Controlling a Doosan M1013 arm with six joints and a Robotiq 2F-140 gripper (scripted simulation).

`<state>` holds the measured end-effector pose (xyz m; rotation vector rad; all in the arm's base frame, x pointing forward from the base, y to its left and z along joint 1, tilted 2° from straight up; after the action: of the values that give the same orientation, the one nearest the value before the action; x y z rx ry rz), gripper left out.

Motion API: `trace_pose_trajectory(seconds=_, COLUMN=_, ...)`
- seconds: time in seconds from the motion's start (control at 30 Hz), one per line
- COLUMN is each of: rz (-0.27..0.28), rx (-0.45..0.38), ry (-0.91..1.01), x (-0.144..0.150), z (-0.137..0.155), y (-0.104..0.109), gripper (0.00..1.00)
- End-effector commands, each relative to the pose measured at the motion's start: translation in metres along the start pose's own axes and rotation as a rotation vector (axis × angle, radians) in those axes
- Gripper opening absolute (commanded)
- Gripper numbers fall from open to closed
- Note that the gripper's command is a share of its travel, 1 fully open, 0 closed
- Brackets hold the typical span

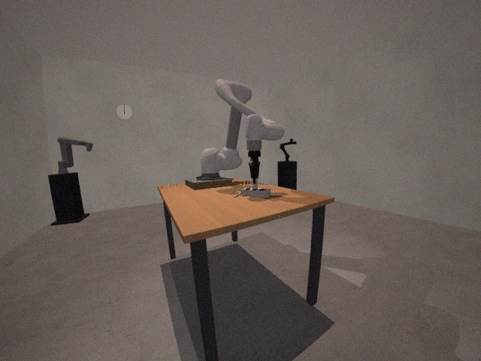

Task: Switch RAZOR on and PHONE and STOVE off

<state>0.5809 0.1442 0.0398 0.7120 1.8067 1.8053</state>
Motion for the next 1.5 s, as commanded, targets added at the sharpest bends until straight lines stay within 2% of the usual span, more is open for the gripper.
trace_pose_trajectory(seconds=0.0, rz=0.002, rx=0.001, ry=-0.001, x=0.002, z=0.001, y=-0.004, gripper=0.00)
trace_pose_trajectory(seconds=1.2, rz=0.002, rx=0.001, ry=-0.001, x=0.002, z=0.001, y=-0.004, gripper=0.00)
trace_pose_trajectory(seconds=1.47, rz=0.002, rx=0.001, ry=-0.001, x=0.002, z=0.001, y=0.010, gripper=0.00)
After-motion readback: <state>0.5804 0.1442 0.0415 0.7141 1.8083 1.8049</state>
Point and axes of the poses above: the point where the finger pads meet when closed, its own y axis back along the fingers, its own x axis across the jaws, z = x × y, the point moved 3 cm from there along y, back along the fingers, and after that the axes turned 9 degrees about y, right-handed, at the moved point
